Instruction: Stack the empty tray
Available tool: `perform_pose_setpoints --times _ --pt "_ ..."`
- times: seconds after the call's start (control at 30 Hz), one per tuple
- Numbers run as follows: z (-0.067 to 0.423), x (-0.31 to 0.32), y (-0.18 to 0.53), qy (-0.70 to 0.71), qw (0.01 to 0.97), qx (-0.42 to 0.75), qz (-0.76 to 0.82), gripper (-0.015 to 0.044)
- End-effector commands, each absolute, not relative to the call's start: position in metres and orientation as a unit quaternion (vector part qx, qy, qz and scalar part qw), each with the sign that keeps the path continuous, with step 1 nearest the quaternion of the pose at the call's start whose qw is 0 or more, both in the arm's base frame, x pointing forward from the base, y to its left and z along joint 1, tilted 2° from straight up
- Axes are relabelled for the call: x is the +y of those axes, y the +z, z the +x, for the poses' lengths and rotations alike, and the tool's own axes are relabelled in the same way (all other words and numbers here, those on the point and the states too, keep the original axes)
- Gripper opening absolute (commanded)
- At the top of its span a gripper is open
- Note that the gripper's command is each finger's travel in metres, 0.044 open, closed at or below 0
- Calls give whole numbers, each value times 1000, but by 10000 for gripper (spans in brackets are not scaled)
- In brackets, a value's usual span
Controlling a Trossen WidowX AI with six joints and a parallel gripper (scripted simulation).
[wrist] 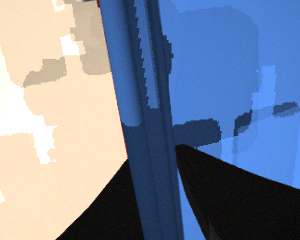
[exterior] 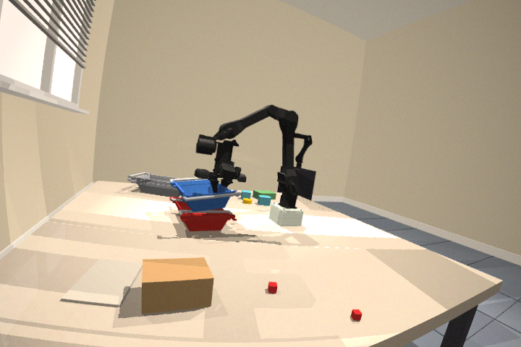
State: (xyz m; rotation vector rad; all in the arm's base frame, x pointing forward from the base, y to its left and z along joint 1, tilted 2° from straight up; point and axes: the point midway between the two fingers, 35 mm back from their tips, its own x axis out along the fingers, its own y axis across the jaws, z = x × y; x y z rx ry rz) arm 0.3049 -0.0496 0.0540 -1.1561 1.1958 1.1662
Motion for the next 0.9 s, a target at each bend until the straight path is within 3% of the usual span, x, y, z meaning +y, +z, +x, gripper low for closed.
perform_pose_setpoints --times 0.0,0.87 --pt "302 -50 45 492 522 506 -479 0" --pt "301 -50 42 492 522 506 -479 0"
